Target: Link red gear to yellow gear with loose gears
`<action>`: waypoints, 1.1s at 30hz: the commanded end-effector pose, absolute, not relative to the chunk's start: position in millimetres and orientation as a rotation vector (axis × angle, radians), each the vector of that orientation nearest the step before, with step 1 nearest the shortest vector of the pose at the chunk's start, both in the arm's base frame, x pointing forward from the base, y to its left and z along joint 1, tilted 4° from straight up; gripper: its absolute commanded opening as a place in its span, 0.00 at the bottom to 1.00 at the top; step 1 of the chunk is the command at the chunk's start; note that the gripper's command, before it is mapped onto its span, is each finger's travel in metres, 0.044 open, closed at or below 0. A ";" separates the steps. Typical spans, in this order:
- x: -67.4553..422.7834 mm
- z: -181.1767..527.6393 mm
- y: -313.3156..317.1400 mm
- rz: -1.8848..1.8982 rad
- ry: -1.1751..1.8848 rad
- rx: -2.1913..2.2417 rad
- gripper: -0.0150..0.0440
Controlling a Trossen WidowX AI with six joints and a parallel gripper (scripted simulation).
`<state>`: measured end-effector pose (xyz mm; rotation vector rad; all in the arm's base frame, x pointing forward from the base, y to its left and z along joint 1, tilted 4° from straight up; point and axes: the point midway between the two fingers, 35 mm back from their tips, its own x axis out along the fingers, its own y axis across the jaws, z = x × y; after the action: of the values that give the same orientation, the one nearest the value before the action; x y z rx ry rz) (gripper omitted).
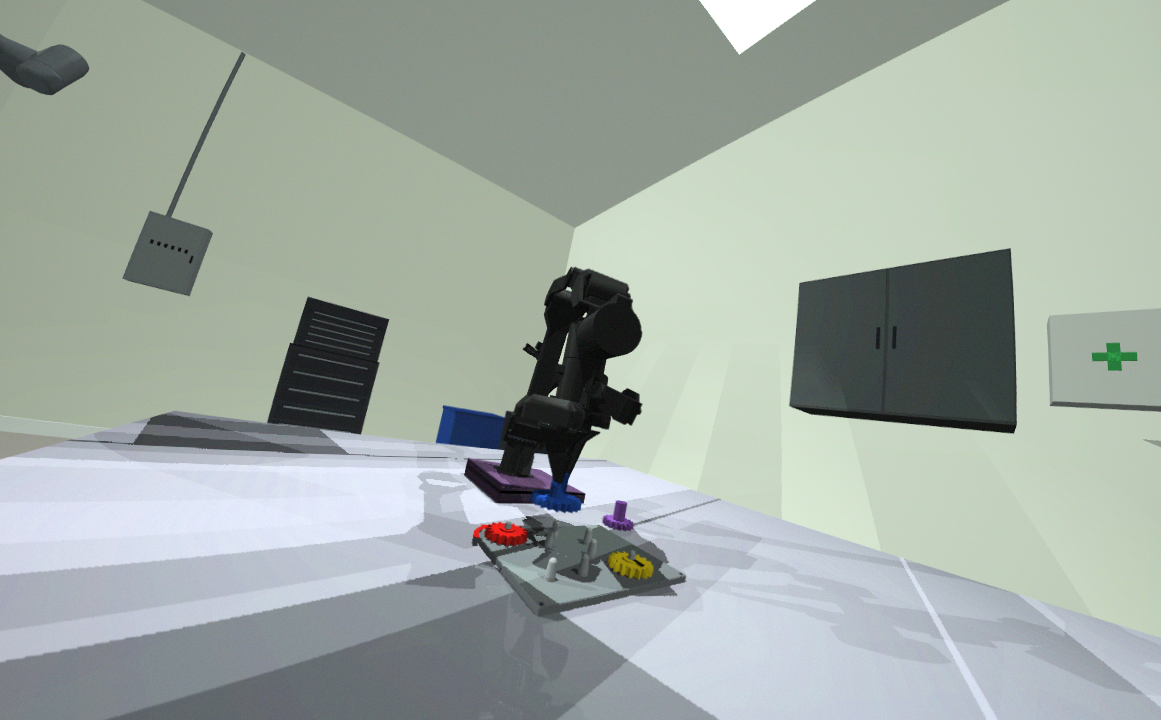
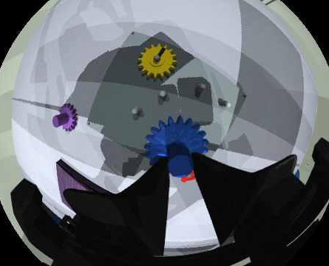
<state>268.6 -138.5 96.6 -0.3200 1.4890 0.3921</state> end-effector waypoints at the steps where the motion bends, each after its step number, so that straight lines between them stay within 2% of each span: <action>1: 269.3 97.7 -138.0 0.398 1.483 -0.321 0.25; 33: 271.2 64.2 -136.0 0.436 1.475 -0.361 0.25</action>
<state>273.0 -138.7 73.6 -0.4047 1.4611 0.4553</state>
